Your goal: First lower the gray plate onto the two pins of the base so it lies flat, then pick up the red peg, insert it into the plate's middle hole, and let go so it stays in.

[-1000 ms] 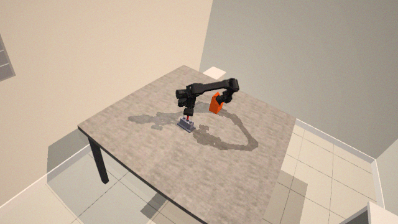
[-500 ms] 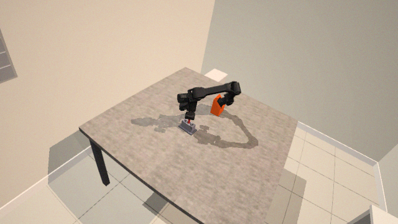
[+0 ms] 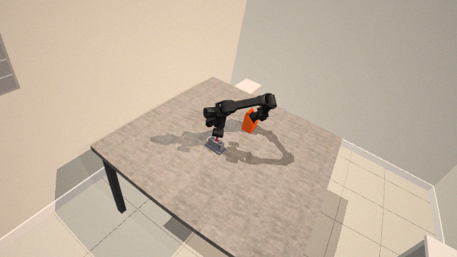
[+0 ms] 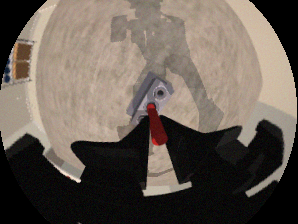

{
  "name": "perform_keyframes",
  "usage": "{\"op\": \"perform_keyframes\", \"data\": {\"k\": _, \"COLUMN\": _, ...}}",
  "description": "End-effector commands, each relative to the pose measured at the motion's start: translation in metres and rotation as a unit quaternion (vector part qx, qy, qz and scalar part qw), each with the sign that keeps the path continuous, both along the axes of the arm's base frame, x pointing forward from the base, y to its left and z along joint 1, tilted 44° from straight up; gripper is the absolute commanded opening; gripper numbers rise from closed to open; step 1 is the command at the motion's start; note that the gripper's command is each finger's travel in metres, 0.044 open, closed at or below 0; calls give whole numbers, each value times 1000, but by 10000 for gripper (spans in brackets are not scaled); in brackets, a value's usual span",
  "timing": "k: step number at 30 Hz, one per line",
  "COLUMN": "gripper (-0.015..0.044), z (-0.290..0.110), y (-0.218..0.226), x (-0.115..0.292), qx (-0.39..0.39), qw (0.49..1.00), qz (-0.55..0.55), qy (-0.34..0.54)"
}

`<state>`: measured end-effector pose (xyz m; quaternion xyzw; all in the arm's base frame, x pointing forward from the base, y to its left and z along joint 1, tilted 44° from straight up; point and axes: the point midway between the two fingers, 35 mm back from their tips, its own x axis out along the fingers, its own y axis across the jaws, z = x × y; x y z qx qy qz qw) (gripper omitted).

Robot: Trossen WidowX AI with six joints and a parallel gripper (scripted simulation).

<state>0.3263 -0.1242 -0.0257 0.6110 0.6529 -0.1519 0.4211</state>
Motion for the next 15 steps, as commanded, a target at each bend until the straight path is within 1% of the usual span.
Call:
{"op": "perform_keyframes", "data": {"k": 1, "gripper": 0, "z": -2, "y": 0, "x": -1, "qx": 0, "qw": 1000, "qz": 0, "qy": 0}}
{"op": "perform_keyframes", "data": {"k": 14, "gripper": 0, "z": -1, "y": 0, "x": -1, "qx": 0, "qw": 1000, "qz": 0, "qy": 0}}
{"op": "perform_keyframes", "data": {"k": 15, "gripper": 26, "z": -1, "y": 0, "x": -1, "qx": 0, "qw": 1000, "qz": 0, "qy": 0}}
